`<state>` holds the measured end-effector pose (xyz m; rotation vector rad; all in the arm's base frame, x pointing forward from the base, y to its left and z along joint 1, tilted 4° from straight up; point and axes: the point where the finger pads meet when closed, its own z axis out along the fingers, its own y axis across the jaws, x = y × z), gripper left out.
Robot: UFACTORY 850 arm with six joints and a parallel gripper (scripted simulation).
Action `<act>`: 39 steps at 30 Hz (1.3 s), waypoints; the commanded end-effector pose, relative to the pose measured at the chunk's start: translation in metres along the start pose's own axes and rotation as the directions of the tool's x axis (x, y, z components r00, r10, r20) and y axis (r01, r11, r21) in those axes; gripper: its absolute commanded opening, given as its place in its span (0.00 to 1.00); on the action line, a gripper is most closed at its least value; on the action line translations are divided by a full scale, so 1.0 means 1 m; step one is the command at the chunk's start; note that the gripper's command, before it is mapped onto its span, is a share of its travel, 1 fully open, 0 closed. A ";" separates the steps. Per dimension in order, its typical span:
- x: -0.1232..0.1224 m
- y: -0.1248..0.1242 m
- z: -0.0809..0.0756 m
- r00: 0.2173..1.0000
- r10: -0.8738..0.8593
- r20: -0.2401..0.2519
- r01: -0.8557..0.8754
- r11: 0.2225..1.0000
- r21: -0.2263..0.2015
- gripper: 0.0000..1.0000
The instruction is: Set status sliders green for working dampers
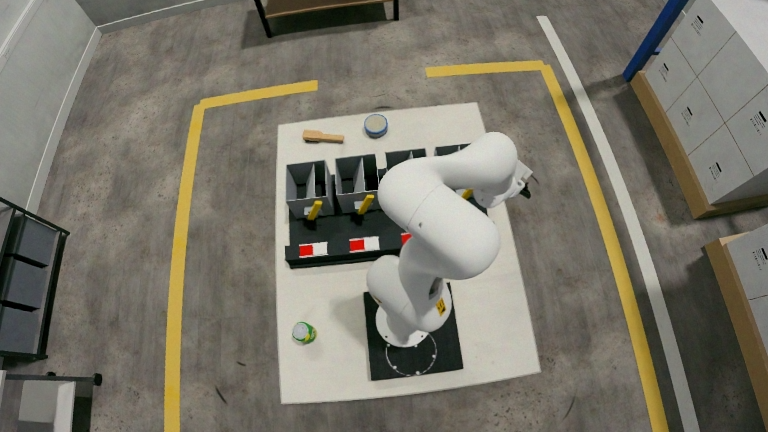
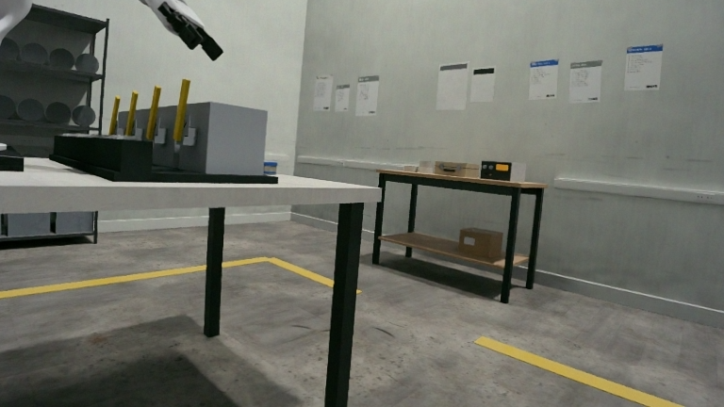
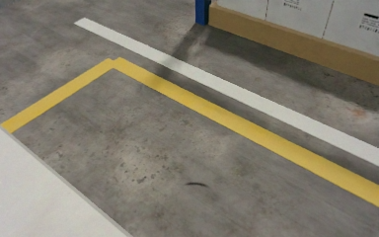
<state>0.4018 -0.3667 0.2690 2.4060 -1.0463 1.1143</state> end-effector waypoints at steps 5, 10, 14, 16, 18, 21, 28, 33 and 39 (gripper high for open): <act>0.001 0.000 0.000 1.000 0.000 -0.002 0.000 1.000 0.000 1.00; 0.001 0.000 0.000 1.000 0.000 -0.002 0.000 1.000 0.000 1.00; 0.001 0.000 0.000 1.000 0.000 -0.002 0.000 1.000 0.000 1.00; 0.001 0.000 0.000 1.000 0.000 -0.002 0.000 1.000 0.000 1.00; 0.001 0.000 0.000 1.000 0.000 -0.001 0.000 1.000 0.000 1.00; 0.001 -0.007 0.002 1.000 -0.022 0.021 0.022 1.000 0.010 1.00; 0.000 -0.049 0.011 0.972 -0.175 0.157 0.163 0.983 0.086 1.00; -0.002 -0.067 0.012 0.947 -0.244 0.209 0.222 0.967 0.124 1.00; -0.004 -0.094 0.011 0.892 -0.353 0.282 0.308 0.932 0.190 1.00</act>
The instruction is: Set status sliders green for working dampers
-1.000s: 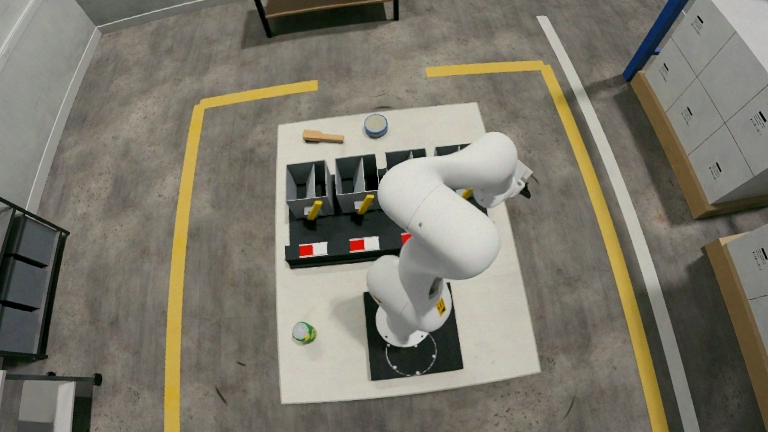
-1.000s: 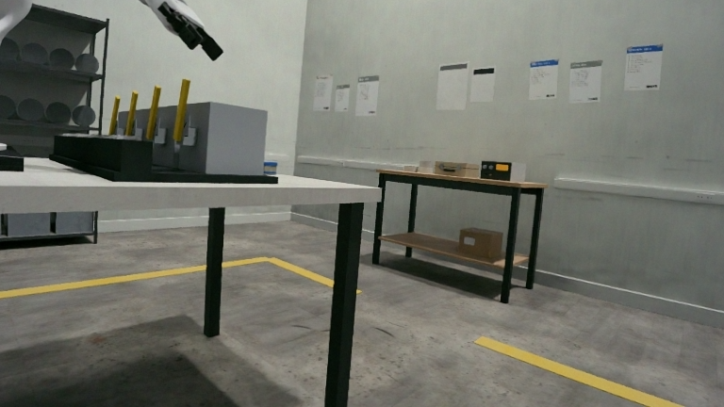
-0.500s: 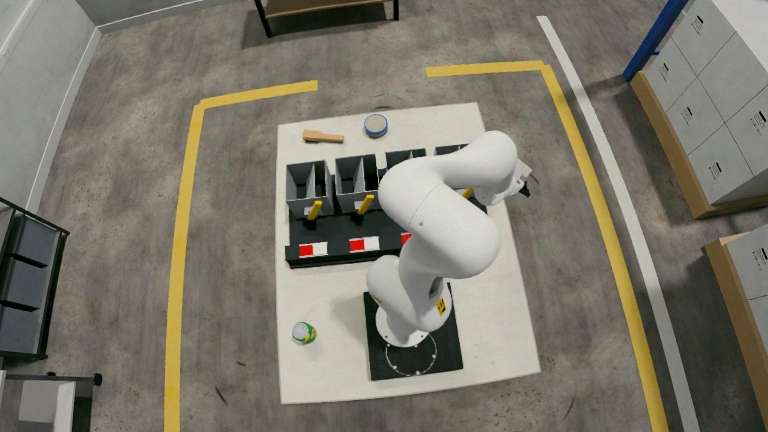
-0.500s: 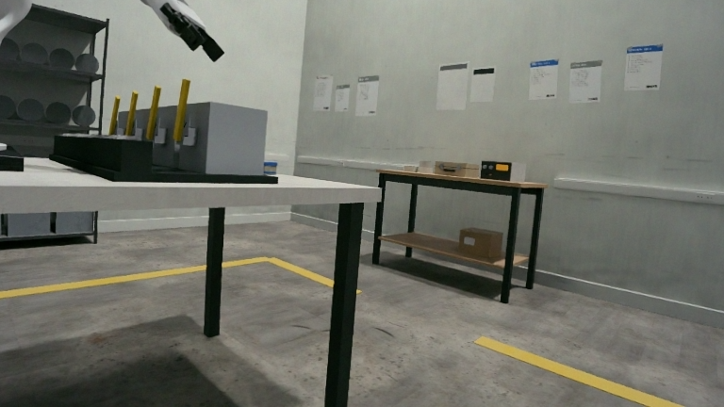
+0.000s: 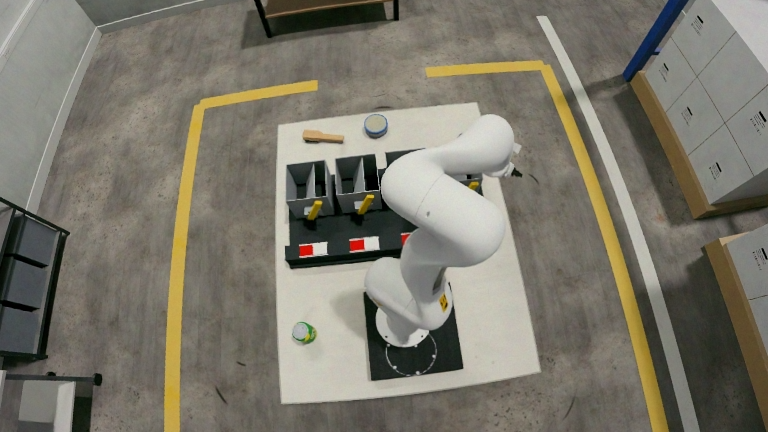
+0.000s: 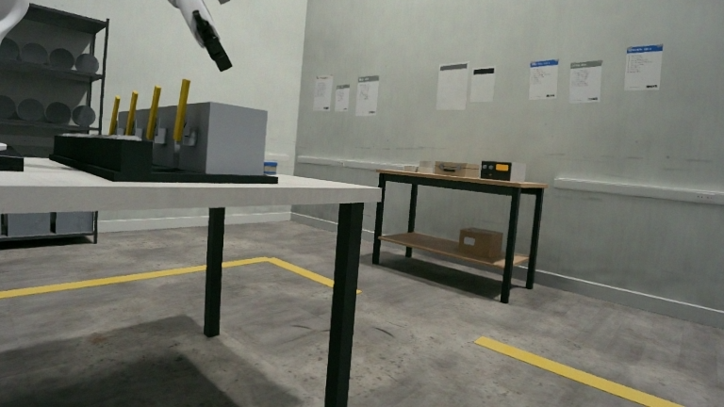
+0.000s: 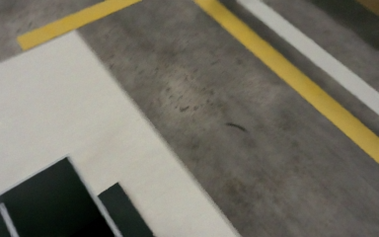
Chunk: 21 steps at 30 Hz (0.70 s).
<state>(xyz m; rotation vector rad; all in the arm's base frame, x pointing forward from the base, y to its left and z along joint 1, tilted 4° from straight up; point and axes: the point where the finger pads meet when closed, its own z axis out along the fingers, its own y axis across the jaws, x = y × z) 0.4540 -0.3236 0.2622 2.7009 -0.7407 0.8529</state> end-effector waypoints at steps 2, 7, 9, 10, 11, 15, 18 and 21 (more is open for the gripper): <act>0.007 -0.028 0.003 0.989 -0.110 0.103 0.106 0.993 0.049 1.00; 0.010 -0.054 0.000 0.957 -0.223 0.186 0.207 0.973 0.104 1.00; 0.010 -0.061 -0.001 0.944 -0.256 0.208 0.235 0.964 0.122 1.00; 0.011 -0.065 -0.002 0.937 -0.273 0.220 0.249 0.960 0.131 1.00; 0.011 -0.065 -0.002 0.937 -0.273 0.220 0.249 0.960 0.131 1.00; 0.012 -0.083 -0.007 0.894 -0.356 0.272 0.317 0.932 0.179 1.00; 0.012 -0.094 -0.011 0.863 -0.407 0.301 0.356 0.911 0.210 1.00; 0.013 -0.104 -0.016 0.829 -0.454 0.327 0.392 0.888 0.240 1.00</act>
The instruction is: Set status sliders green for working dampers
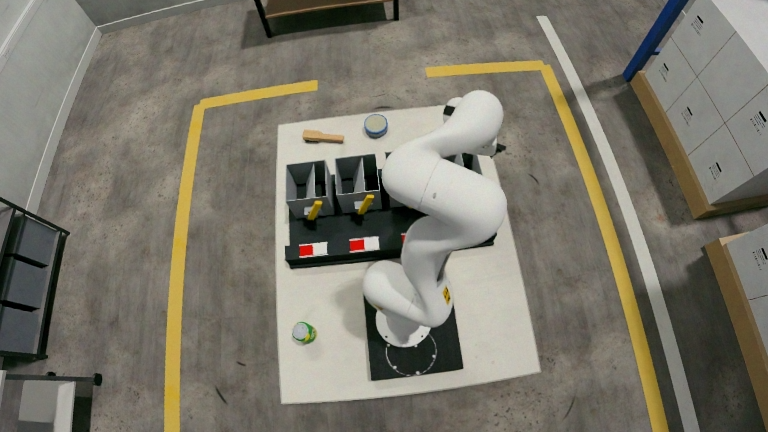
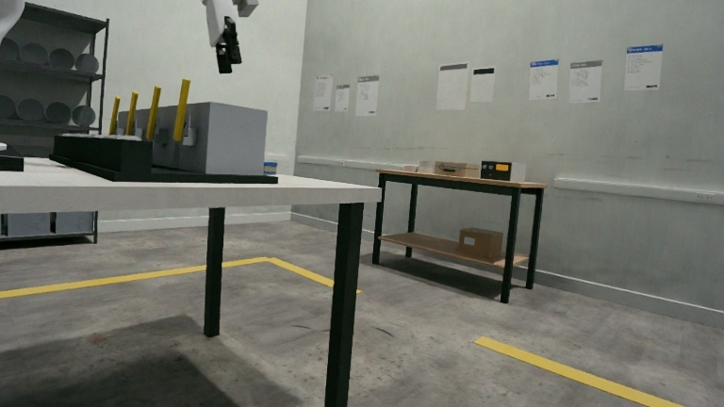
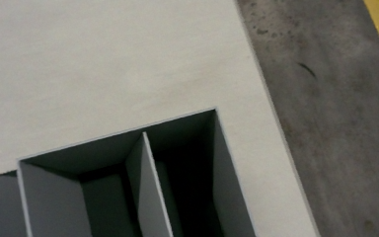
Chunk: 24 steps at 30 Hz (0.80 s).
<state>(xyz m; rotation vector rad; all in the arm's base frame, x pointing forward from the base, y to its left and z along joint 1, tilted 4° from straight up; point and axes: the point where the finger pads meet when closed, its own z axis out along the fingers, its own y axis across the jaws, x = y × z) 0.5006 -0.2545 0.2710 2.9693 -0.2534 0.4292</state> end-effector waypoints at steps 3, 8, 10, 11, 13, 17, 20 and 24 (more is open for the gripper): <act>0.010 -0.030 -0.012 0.980 -0.156 0.122 0.148 0.986 0.078 1.00; 0.012 -0.038 -0.016 0.968 -0.199 0.151 0.186 0.978 0.097 1.00; 0.013 -0.044 -0.019 0.958 -0.228 0.171 0.212 0.971 0.110 1.00; 0.014 -0.048 -0.022 0.950 -0.250 0.186 0.230 0.966 0.121 1.00; 0.015 -0.052 -0.024 0.941 -0.272 0.200 0.249 0.959 0.131 1.00; 0.015 -0.053 -0.025 0.940 -0.276 0.203 0.252 0.958 0.133 1.00; 0.015 -0.053 -0.025 0.940 -0.276 0.203 0.252 0.958 0.133 1.00; 0.015 -0.053 -0.025 0.940 -0.276 0.203 0.252 0.958 0.133 0.39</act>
